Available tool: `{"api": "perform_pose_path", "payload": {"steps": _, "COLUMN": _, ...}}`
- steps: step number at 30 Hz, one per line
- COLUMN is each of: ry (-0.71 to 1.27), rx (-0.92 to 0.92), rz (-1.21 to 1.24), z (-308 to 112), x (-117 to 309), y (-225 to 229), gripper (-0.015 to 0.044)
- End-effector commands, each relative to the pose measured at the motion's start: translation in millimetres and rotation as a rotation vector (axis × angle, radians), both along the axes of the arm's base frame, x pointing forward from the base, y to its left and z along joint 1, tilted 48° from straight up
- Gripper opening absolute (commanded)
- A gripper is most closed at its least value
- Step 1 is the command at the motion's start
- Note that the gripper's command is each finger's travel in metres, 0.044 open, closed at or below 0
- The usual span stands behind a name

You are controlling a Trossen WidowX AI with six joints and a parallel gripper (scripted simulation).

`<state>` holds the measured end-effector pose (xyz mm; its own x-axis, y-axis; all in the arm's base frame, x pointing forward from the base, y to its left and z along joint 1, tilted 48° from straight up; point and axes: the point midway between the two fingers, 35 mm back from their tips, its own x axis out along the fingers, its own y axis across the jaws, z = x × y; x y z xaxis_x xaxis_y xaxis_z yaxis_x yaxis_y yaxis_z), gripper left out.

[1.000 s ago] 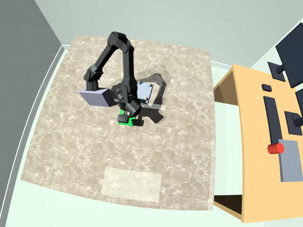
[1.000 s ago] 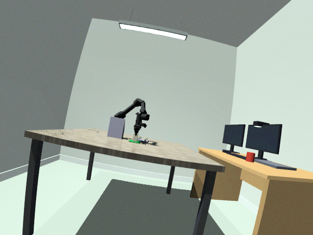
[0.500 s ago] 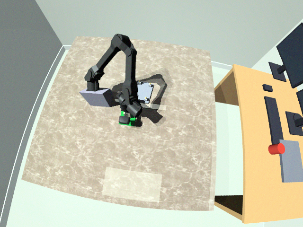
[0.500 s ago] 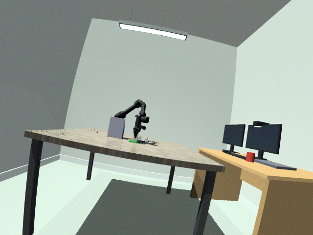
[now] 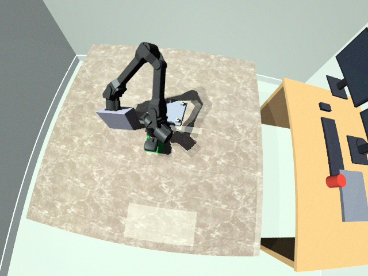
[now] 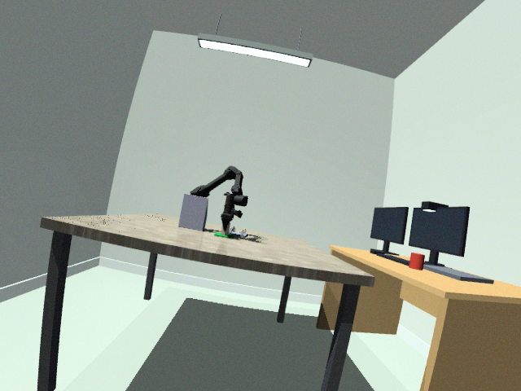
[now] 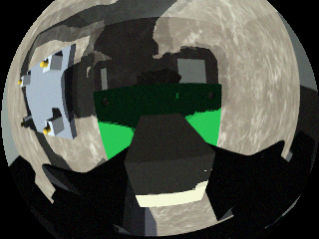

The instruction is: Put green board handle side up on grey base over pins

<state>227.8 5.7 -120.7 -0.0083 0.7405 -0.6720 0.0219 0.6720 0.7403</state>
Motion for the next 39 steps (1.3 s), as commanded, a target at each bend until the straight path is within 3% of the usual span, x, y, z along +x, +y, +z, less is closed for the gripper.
{"api": "perform_pose_path", "payload": {"steps": 1, "ry": 0.002, "rx": 0.003, "rz": -0.005, "z": -0.1, "x": 0.1, "y": 0.4, "gripper": 0.0157}}
{"api": "perform_pose_path", "payload": {"steps": 5, "ry": 0.002, "rx": 0.003, "rz": -0.005, "z": -0.1, "x": 0.1, "y": 0.4, "gripper": 0.0131}}
{"api": "perform_pose_path", "payload": {"steps": 10, "ry": 0.002, "rx": 0.001, "rz": -0.005, "z": 3.3, "x": 1.1, "y": -4.3, "gripper": 0.0000}}
{"api": "perform_pose_path", "payload": {"steps": 39, "ry": 0.002, "rx": -0.003, "rz": -0.006, "z": 50.9, "x": 2.1, "y": -58.9, "gripper": 0.0000}}
